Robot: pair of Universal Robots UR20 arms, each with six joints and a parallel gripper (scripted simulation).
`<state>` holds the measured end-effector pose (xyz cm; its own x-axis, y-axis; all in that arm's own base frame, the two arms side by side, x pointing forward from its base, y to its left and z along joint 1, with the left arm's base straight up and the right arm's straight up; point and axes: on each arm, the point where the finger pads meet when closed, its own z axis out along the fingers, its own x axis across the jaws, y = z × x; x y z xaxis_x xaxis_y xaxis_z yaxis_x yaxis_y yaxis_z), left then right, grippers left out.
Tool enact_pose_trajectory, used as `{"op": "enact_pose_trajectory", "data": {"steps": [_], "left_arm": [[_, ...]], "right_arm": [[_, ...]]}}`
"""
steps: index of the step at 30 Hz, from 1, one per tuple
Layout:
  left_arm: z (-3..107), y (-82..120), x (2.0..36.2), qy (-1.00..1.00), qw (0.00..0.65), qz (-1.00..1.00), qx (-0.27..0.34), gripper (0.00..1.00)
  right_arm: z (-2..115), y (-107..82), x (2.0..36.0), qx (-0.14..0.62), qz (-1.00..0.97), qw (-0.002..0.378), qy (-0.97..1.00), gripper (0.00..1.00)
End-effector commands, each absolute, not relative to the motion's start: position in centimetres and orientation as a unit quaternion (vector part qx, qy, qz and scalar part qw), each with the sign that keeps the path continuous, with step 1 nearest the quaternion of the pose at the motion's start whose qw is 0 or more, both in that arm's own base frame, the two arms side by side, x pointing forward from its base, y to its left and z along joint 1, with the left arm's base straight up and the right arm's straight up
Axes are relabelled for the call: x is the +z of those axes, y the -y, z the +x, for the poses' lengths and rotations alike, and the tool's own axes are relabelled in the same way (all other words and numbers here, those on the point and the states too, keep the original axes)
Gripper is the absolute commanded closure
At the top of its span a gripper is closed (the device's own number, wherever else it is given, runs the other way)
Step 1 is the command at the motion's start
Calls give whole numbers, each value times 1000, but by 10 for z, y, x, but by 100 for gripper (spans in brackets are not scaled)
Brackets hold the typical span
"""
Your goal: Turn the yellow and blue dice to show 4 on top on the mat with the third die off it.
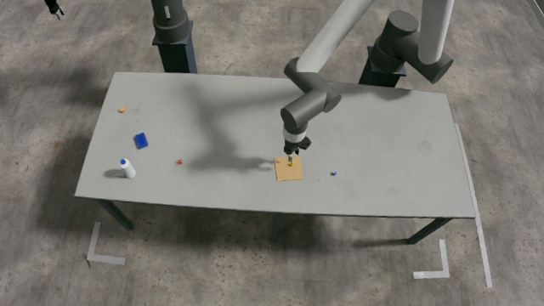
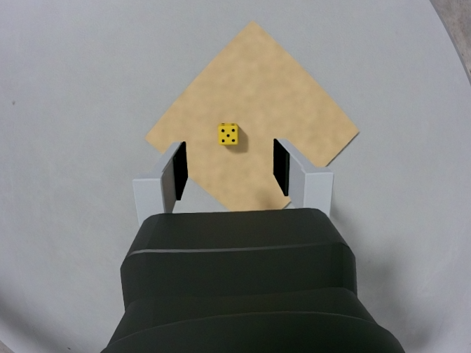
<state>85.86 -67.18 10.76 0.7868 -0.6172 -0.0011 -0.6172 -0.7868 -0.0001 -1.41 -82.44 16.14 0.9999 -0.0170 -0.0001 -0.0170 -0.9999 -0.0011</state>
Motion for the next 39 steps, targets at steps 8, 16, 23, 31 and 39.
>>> {"op": "enact_pose_trajectory", "data": {"steps": [8, 16, 23, 31, 39], "left_arm": [[859, 672, 98, -327, 0, -945, 0, 36], [859, 672, 98, -327, 0, -945, 0, 36], [859, 672, 97, -327, 0, -945, 0, 36], [859, 672, 94, -327, 0, -945, 0, 36], [859, 672, 88, -327, 0, -945, 0, 36]], "right_arm": [[-14, 825, 162, 0, -1000, 0, -8, 0], [-14, 825, 162, 0, -1000, 0, -8, 0], [-14, 825, 162, 0, -1000, 0, -8, 0], [-14, 825, 162, 0, -1000, 0, -8, 0], [-14, 825, 162, 0, -1000, 0, -8, 0]]}}
